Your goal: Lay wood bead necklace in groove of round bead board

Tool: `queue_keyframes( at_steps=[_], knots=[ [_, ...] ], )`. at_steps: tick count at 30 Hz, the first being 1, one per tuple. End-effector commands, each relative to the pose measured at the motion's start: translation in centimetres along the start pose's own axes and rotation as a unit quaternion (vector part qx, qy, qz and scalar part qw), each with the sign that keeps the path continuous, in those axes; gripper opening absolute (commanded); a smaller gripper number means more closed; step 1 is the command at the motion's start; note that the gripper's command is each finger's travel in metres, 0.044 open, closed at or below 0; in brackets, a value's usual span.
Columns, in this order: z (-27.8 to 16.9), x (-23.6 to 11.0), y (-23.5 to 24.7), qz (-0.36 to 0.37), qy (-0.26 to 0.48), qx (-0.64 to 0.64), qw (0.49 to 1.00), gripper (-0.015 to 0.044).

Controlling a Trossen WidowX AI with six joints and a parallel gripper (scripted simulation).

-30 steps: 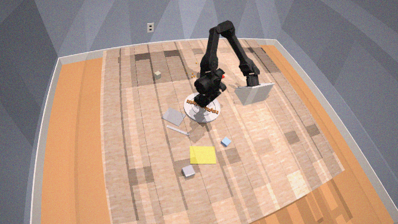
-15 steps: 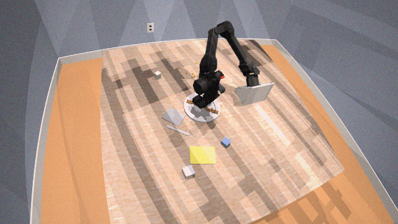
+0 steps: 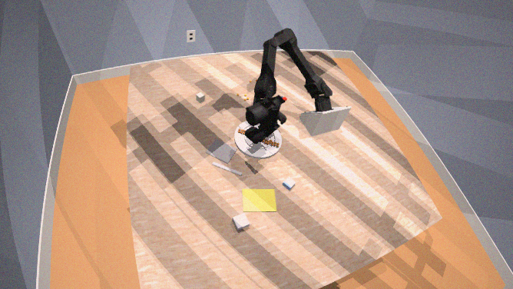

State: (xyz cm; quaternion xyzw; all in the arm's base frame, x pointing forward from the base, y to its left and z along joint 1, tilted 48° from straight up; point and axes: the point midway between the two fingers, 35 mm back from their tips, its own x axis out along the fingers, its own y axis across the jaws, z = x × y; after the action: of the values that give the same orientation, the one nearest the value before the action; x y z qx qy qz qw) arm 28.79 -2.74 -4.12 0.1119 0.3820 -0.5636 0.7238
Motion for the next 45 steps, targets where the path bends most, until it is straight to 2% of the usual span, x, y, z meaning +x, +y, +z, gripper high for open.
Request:
queue_keyframes(
  at_steps=[1, 5, 13, 45],
  knots=[
    [-0.17, 0.47, -0.34, -0.005, -0.001, -0.006, 1.0, 0.02],
    [-0.17, 0.47, -0.34, -0.005, -0.001, -0.006, 1.0, 0.02],
    [-0.09, 0.27, -0.14, -0.002, 0.0, -0.002, 1.0, 0.0],
    [-0.09, 0.27, -0.14, -0.002, 0.0, -0.002, 1.0, 0.0]
  ],
)
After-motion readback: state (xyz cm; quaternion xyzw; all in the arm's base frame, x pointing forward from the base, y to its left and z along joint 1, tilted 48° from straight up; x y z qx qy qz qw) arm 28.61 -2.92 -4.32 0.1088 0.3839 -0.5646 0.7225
